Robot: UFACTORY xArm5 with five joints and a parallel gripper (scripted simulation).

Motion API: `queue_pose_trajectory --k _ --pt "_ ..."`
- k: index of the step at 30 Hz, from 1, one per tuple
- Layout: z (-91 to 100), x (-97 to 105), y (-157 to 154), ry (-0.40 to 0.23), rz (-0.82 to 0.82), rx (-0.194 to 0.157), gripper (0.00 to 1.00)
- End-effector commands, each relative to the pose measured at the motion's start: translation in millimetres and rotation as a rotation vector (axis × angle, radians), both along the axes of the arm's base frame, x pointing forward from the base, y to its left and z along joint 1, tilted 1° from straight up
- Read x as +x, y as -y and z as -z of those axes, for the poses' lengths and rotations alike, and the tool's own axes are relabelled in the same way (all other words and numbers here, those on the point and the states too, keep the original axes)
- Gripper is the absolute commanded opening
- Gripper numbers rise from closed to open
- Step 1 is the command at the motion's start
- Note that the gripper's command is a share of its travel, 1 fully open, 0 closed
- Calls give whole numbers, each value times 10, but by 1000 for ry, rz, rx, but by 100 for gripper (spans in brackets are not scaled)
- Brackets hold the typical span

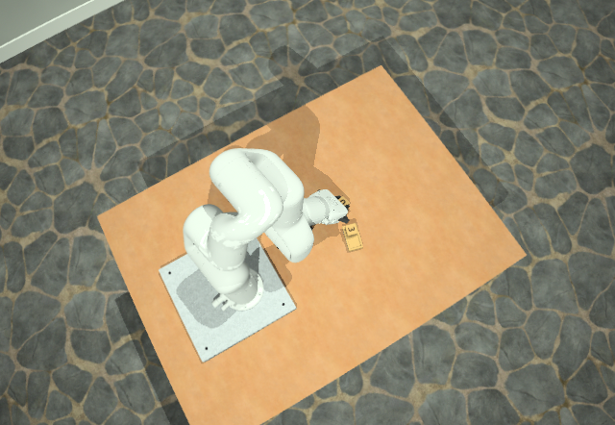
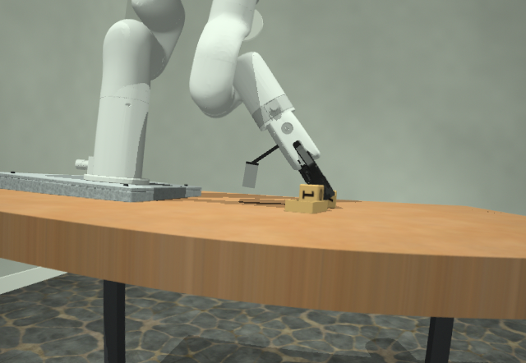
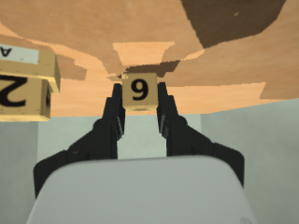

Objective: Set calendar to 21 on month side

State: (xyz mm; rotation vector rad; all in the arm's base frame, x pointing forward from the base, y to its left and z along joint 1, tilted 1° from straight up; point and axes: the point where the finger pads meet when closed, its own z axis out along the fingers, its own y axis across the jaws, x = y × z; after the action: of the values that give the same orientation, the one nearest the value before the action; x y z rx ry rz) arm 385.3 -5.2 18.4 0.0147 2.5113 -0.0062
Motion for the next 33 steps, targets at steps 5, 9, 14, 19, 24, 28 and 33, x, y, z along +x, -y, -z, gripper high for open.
queue_pose_trajectory --k 5,9,14,19,24,28,33 --pt "-140 6 1 4 0 0 29" --pt "-292 3 0 4 0 0 29" --pt "-491 1 0 4 0 0 29" --pt "-584 -1 0 4 0 0 29" --pt "-660 -2 -1 4 0 0 29" --pt "-665 -2 -1 4 0 0 29" --pt "-665 -2 -1 4 0 0 29"
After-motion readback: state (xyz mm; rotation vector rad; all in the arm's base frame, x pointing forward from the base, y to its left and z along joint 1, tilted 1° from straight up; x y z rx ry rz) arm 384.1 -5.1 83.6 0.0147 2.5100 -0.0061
